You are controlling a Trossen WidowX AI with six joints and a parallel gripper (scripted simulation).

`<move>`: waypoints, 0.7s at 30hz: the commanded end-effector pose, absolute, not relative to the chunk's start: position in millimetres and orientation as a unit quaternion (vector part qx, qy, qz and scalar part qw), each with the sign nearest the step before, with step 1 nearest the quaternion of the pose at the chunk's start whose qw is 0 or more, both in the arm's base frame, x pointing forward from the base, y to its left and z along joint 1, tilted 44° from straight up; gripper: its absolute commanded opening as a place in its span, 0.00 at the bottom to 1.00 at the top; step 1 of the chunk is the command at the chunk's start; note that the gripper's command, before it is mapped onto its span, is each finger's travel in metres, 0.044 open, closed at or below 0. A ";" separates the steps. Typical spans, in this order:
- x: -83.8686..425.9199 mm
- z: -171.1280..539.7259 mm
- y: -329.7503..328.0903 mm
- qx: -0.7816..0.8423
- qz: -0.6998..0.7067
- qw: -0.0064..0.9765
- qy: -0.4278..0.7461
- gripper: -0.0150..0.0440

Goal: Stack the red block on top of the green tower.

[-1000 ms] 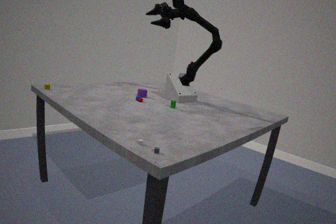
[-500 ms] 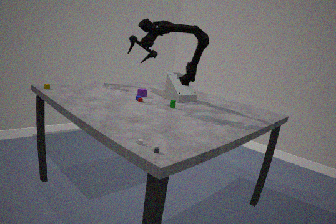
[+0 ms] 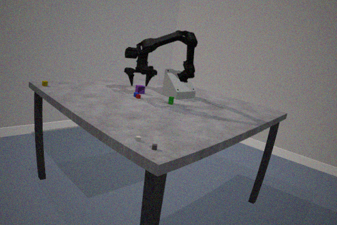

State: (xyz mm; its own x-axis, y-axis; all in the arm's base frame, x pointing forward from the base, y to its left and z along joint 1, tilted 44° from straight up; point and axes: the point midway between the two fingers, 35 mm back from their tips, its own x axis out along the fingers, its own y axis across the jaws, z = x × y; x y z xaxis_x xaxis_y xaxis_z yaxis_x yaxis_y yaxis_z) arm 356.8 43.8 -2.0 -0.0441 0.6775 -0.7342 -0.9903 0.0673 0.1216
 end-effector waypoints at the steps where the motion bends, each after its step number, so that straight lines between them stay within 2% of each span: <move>1: 353.9 -2.8 43.9 -0.238 0.648 0.646 0.325 1.00; 21: 349.0 -36.9 73.4 -0.237 0.648 0.646 0.325 1.00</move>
State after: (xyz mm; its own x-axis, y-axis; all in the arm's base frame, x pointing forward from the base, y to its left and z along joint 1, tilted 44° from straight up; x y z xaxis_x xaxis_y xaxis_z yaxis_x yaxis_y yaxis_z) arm 350.9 69.2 -32.9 -0.0462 0.6816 -0.7303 -0.9931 0.0474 0.1071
